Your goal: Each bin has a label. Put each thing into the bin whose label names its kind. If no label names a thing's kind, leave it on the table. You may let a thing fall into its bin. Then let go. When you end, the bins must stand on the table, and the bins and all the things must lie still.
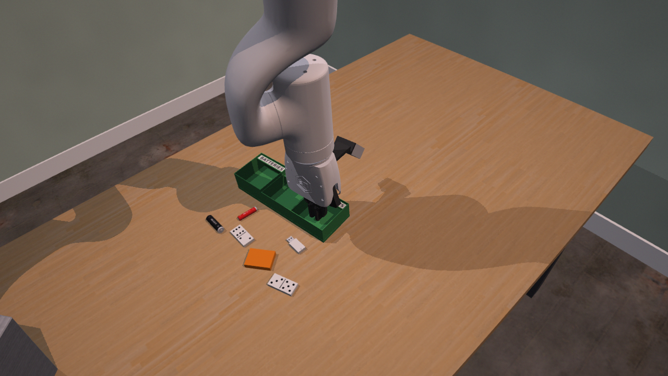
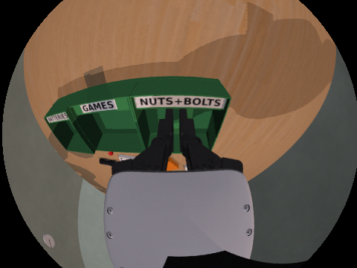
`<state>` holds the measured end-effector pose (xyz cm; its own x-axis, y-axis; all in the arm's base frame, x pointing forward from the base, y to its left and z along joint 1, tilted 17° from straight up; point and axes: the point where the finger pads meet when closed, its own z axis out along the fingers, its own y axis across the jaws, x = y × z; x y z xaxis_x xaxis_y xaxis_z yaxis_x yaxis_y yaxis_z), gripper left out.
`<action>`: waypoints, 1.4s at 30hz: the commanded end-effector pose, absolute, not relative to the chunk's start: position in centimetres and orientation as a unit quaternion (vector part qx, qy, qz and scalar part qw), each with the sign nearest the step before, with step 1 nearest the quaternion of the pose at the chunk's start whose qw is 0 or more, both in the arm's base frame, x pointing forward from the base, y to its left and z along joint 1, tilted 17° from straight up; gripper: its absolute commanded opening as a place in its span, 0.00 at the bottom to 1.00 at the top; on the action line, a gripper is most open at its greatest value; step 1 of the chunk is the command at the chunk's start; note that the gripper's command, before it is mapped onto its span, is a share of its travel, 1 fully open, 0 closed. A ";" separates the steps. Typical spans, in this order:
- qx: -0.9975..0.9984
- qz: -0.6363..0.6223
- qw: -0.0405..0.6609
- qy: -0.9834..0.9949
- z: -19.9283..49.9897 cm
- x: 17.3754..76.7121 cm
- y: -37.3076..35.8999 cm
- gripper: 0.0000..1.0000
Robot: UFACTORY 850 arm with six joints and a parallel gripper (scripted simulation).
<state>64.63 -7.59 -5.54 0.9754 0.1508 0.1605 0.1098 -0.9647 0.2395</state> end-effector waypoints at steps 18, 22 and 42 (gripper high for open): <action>0.987 0.090 0.115 0.066 -3.5 64.3 -7.1 0.07; 0.987 0.090 0.115 0.066 -3.0 64.2 -7.0 0.07; 0.987 0.090 0.115 0.066 0.0 63.5 -5.3 0.07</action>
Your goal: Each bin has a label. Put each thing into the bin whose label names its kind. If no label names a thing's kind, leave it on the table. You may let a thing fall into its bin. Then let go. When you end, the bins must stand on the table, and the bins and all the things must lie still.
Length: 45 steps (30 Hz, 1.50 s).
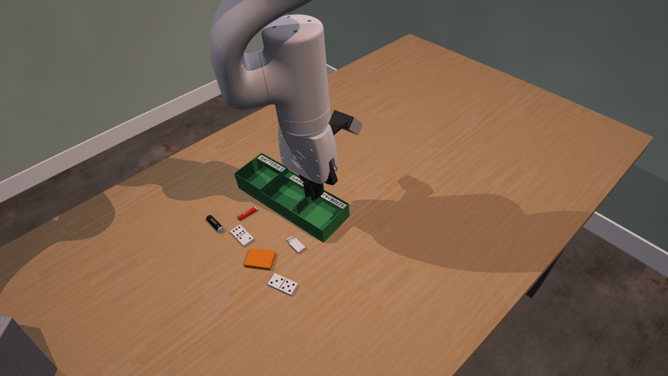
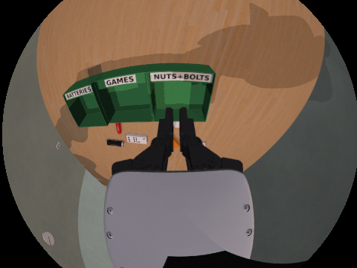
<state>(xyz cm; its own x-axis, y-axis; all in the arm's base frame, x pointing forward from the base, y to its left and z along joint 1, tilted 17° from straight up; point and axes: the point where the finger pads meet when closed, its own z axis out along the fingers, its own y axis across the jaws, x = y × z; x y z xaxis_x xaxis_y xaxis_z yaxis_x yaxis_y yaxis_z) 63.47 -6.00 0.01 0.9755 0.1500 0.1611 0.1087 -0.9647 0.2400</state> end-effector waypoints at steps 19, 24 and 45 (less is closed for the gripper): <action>0.987 0.090 0.115 0.066 -1.7 62.8 1.9 0.07; 0.987 0.090 0.115 0.066 -2.5 63.0 1.7 0.07; 0.987 0.090 0.115 0.066 -7.4 64.0 0.6 0.07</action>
